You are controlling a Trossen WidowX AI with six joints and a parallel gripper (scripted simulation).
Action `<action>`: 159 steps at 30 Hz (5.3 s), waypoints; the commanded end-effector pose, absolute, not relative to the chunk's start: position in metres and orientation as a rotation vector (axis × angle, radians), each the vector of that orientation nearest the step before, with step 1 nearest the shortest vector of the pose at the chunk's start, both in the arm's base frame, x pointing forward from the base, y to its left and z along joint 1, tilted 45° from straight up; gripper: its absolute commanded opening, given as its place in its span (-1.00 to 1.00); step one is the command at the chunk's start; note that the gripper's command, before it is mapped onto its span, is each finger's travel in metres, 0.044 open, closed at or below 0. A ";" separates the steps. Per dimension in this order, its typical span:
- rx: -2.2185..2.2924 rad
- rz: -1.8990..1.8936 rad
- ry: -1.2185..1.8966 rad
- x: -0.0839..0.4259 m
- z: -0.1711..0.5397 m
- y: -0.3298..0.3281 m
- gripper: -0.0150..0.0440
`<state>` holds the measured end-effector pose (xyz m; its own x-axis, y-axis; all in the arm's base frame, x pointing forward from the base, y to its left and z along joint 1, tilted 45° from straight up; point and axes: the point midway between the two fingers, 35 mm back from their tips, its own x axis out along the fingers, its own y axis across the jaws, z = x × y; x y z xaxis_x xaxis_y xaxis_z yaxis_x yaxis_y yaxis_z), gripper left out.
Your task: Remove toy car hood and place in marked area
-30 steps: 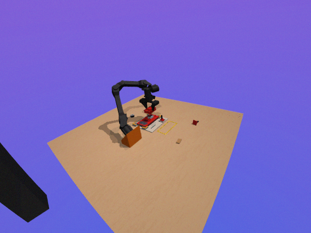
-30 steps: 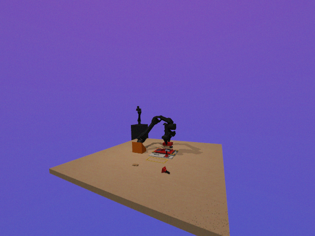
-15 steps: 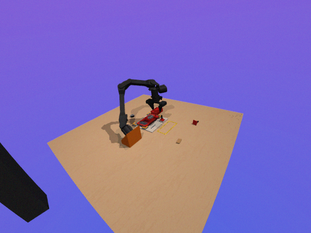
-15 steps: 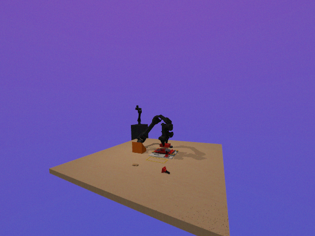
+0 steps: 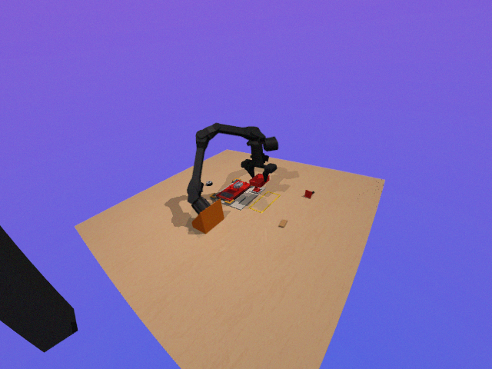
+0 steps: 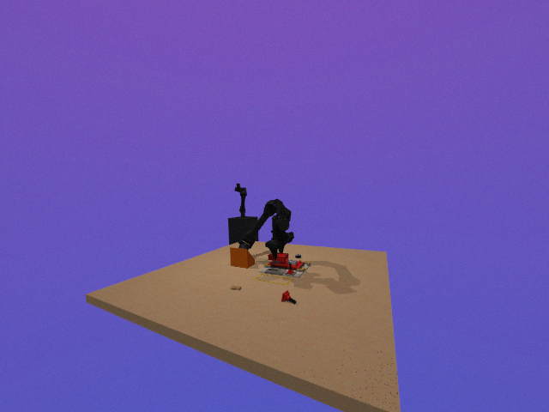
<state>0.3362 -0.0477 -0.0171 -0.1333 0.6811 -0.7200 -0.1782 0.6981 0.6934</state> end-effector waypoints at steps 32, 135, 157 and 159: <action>0.429 0.789 1.537 0.326 -0.060 -0.064 -0.49; 0.431 0.792 1.535 0.314 -0.109 -0.015 -0.49; 0.428 0.791 1.536 0.313 -0.114 -0.011 -0.22; 0.428 0.791 1.536 0.313 -0.114 -0.011 -0.05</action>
